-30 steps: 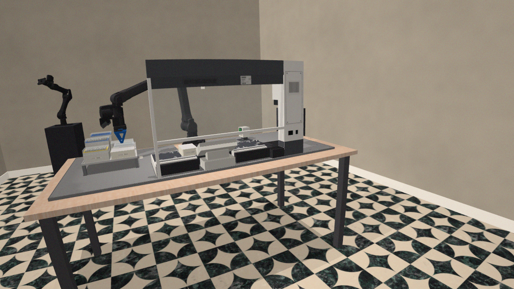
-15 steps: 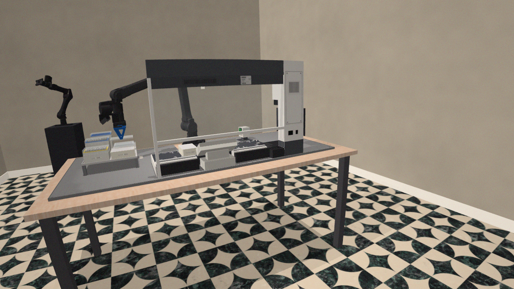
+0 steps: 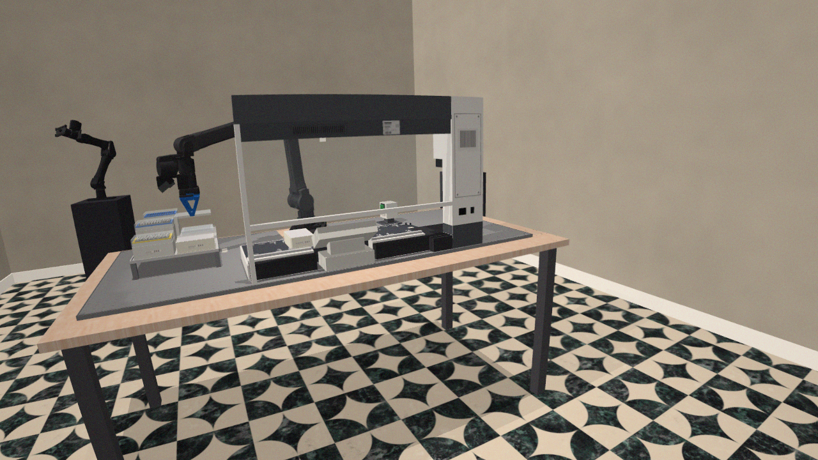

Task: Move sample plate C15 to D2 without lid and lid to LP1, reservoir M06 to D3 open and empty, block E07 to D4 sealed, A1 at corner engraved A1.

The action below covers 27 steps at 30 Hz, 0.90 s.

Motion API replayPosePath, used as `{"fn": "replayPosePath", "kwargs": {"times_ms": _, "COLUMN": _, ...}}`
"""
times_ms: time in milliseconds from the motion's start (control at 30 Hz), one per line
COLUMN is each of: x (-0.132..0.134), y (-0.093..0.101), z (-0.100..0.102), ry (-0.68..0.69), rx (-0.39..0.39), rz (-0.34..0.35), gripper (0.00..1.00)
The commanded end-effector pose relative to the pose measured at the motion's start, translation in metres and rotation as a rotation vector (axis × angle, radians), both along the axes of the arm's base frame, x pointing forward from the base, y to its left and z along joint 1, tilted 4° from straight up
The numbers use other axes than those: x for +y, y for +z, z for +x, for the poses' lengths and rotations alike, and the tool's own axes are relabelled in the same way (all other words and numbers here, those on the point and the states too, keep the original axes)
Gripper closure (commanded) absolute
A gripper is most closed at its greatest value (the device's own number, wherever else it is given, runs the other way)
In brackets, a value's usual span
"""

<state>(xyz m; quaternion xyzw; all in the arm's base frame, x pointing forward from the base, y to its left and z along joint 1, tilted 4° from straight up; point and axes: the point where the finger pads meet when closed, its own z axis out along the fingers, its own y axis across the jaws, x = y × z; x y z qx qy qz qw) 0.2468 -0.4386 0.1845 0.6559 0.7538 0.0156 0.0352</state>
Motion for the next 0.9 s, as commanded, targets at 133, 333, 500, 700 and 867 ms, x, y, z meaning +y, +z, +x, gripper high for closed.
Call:
{"fn": "replayPosePath", "kwargs": {"times_ms": 133, "x": -0.018, "y": 0.031, "z": -0.001, "ry": -0.009, "rx": -0.024, "rz": -0.042, "gripper": 1.0}}
{"fn": "replayPosePath", "kwargs": {"times_ms": 333, "x": -0.015, "y": 0.058, "z": -0.003, "ry": -0.008, "rx": -0.039, "rz": -0.073, "gripper": 1.0}}
{"fn": "replayPosePath", "kwargs": {"times_ms": 500, "x": -0.013, "y": 0.067, "z": -0.004, "ry": -0.008, "rx": -0.041, "rz": -0.076, "gripper": 1.0}}
{"fn": "replayPosePath", "kwargs": {"times_ms": 700, "x": 0.001, "y": 0.047, "z": -0.012, "ry": -0.009, "rx": -0.01, "rz": -0.017, "gripper": 1.0}}
{"fn": "replayPosePath", "kwargs": {"times_ms": 867, "x": -0.005, "y": 0.05, "z": -0.009, "ry": -0.009, "rx": -0.016, "rz": -0.029, "gripper": 1.0}}
